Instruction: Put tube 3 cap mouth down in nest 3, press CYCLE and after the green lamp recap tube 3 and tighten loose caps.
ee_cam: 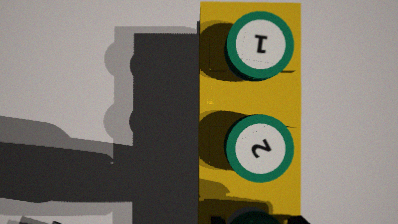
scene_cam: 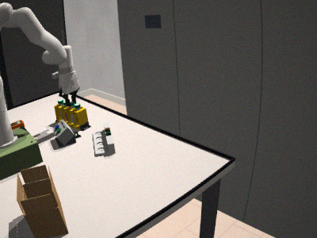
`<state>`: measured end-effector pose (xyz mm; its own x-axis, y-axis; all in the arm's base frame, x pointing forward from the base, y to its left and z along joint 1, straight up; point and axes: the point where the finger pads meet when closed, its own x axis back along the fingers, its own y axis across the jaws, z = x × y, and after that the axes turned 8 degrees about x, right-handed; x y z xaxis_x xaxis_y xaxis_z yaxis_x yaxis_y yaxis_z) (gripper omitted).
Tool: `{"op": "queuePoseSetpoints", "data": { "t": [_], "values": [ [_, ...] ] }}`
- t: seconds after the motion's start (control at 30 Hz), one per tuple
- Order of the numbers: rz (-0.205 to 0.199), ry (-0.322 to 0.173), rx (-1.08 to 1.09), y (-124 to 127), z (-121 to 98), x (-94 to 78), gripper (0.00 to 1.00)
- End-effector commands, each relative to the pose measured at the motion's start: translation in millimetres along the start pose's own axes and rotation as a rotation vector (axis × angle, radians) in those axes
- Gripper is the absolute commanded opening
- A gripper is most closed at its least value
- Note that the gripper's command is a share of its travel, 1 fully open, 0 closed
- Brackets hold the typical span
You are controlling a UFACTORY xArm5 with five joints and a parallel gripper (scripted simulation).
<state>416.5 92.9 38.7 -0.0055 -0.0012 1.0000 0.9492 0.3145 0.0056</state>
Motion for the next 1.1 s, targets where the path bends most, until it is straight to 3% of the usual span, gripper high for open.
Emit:
{"op": "queuePoseSetpoints", "data": {
  "t": [0.0, 0.13, 0.4, 0.7, 0.73, 1.07],
  "values": [
    [-0.003, -0.004, 0.254, 1.1, -0.1, 1.0, 0.00],
    [-0.002, -0.005, 0.354, 1.1, -0.1, 1.1, 0.00],
    [-0.001, -0.005, 0.754, 1.1, -0.1, 1.2, 0.00],
    [-0.001, -0.005, 0.775, 1.1, -0.1, 1.2, 0.00],
    [-0.001, -0.005, 0.775, 1.1, -0.1, 1.2, 0.46],
    [-0.001, -0.005, 0.775, 1.1, -0.1, 1.2, 0.46]
  ]
}}
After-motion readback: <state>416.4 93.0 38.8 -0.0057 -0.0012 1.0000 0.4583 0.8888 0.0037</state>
